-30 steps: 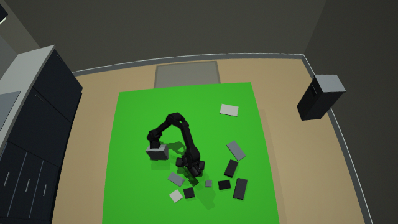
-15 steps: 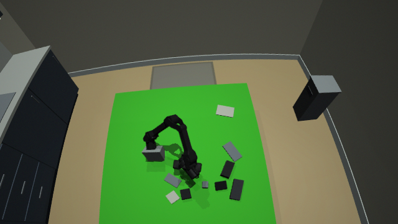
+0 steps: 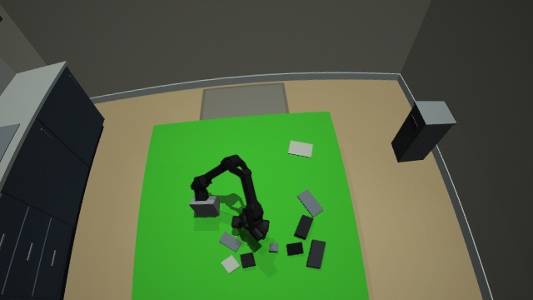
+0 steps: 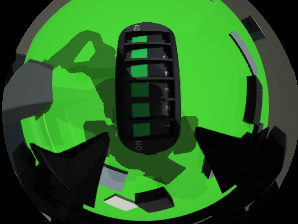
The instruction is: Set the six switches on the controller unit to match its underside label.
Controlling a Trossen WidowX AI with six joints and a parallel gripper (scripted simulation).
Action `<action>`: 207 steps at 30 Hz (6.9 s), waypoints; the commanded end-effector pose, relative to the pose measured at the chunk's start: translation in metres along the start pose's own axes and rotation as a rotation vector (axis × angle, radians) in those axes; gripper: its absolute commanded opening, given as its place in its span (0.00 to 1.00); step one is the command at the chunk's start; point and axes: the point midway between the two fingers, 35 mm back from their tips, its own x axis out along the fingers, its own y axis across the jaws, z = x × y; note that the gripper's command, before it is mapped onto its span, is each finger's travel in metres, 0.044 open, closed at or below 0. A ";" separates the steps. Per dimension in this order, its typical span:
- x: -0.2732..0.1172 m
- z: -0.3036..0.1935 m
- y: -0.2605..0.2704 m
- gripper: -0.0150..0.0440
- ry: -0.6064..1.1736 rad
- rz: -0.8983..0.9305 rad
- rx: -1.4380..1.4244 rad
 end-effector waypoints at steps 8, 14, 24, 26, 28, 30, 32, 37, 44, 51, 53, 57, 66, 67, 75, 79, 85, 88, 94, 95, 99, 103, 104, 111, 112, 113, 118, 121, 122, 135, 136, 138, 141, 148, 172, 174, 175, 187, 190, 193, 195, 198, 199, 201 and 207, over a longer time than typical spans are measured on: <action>0.017 -0.003 0.003 1.00 -0.008 0.004 0.011; 0.017 -0.003 0.003 0.81 -0.008 0.004 0.011; 0.017 -0.003 0.003 0.81 -0.008 0.004 0.011; 0.017 -0.003 0.003 0.81 -0.008 0.004 0.011; 0.017 -0.003 0.003 0.81 -0.008 0.004 0.011; 0.016 -0.002 0.003 0.81 -0.008 0.004 0.011; 0.014 -0.001 0.003 0.82 -0.008 0.004 0.011; 0.011 0.001 0.003 0.82 -0.008 0.004 0.012; 0.009 0.002 0.003 0.82 -0.005 0.004 0.012; 0.004 0.005 0.003 0.82 0.002 0.004 0.012; 0.002 0.006 0.003 0.82 0.005 0.005 0.012; 0.000 0.008 0.003 0.82 0.013 0.005 0.012; -0.005 0.013 0.003 0.82 0.031 0.005 0.012; -0.006 0.013 0.003 0.82 0.033 0.005 0.012; -0.008 0.016 0.005 0.82 0.047 0.005 0.012; -0.010 0.018 0.005 0.82 0.053 0.005 0.012; -0.014 0.022 0.005 0.82 0.062 0.005 0.012; -0.016 0.023 0.005 0.82 0.068 0.005 0.012; -0.019 0.027 0.005 0.82 0.081 0.005 0.012; -0.020 0.028 0.005 0.82 0.083 0.005 0.012; -0.022 0.030 0.005 0.82 0.091 0.006 0.012; -0.024 0.033 0.005 0.82 0.100 0.006 0.012; -0.024 0.033 0.005 0.82 0.102 0.006 0.012; -0.028 0.038 0.005 0.82 0.116 0.006 0.012; -0.028 0.039 0.005 0.82 0.119 0.006 0.012; -0.029 0.039 0.005 0.82 0.121 0.006 0.012; -0.031 0.043 0.005 0.82 0.131 0.006 0.012; -0.033 0.045 0.005 0.82 0.137 0.006 0.012; -0.033 0.045 0.005 0.82 0.139 0.006 0.012; -0.039 0.055 0.004 0.82 0.165 0.007 0.012; -0.039 0.056 0.004 0.82 0.167 0.007 0.012; -0.040 0.057 0.004 0.82 0.171 0.007 0.012; -0.041 0.059 0.004 0.82 0.177 0.007 0.012; -0.043 0.065 0.004 0.82 0.190 0.007 0.012; -0.050 0.083 0.004 0.82 0.238 0.008 0.013; -0.050 0.085 0.004 0.82 0.242 0.008 0.013; -0.051 0.085 0.004 0.82 0.244 0.008 0.013; -0.052 0.093 0.005 0.82 0.266 0.008 0.013; -0.053 0.095 0.005 0.82 0.271 0.008 0.013; -0.053 0.097 0.005 0.82 0.276 0.008 0.013; -0.053 0.099 0.005 0.82 0.279 0.008 0.013; -0.054 0.101 0.005 0.82 0.285 0.008 0.013; -0.054 0.102 0.005 0.82 0.287 0.008 0.013; -0.054 0.104 0.005 0.82 0.291 0.008 0.013; -0.055 0.109 0.005 0.82 0.303 0.009 0.013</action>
